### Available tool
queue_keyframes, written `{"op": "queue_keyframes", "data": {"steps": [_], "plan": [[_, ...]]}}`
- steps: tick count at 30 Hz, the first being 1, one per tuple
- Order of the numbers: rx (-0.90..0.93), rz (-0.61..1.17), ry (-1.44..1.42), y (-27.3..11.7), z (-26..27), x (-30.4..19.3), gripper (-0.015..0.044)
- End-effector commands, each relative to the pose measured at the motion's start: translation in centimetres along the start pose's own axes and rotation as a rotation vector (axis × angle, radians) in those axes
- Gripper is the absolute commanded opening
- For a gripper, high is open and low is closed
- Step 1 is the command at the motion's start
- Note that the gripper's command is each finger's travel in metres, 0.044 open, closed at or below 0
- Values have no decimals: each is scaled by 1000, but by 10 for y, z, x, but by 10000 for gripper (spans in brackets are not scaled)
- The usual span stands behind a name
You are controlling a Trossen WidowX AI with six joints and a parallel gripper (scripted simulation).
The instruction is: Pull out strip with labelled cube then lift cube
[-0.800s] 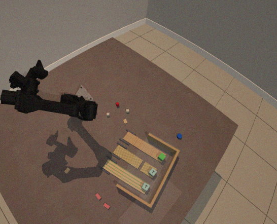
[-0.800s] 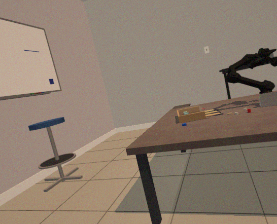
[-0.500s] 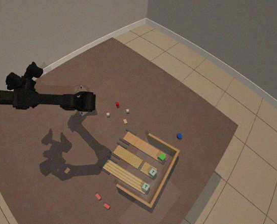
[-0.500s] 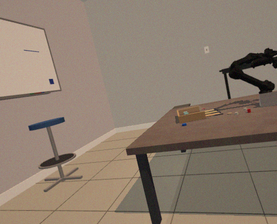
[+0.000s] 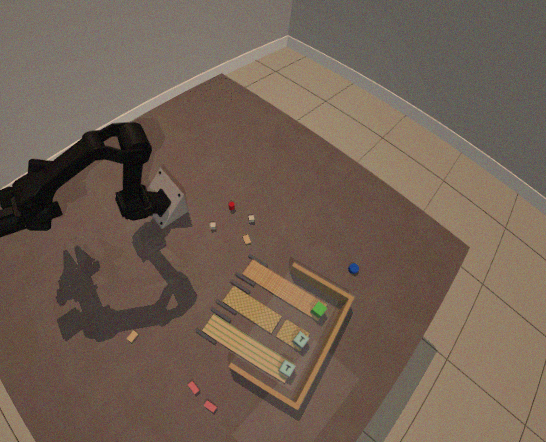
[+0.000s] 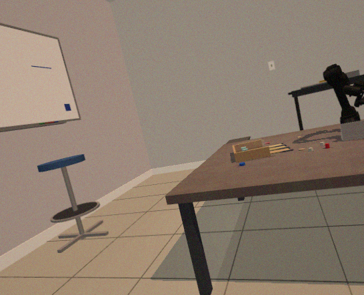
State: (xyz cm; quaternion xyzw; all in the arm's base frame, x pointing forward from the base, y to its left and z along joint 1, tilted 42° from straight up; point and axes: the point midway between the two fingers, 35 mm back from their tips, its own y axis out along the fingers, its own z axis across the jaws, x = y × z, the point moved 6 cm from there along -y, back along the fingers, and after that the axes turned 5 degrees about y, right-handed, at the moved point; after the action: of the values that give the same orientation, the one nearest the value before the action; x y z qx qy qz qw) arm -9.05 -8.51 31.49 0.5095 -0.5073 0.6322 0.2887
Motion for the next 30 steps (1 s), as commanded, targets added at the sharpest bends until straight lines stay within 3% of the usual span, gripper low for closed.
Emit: {"op": "queue_keyframes", "data": {"steps": [1,8,16,24,30], "plan": [[154,23,-84,0,36,-8,400],[446,0,-287,-27,99,-25,400],[793,-64,-529,-91,153,-65,400],[1146,-153,-744,-174,163,-119,400],[1411,-271,-911,-236,138,-162,400]]}}
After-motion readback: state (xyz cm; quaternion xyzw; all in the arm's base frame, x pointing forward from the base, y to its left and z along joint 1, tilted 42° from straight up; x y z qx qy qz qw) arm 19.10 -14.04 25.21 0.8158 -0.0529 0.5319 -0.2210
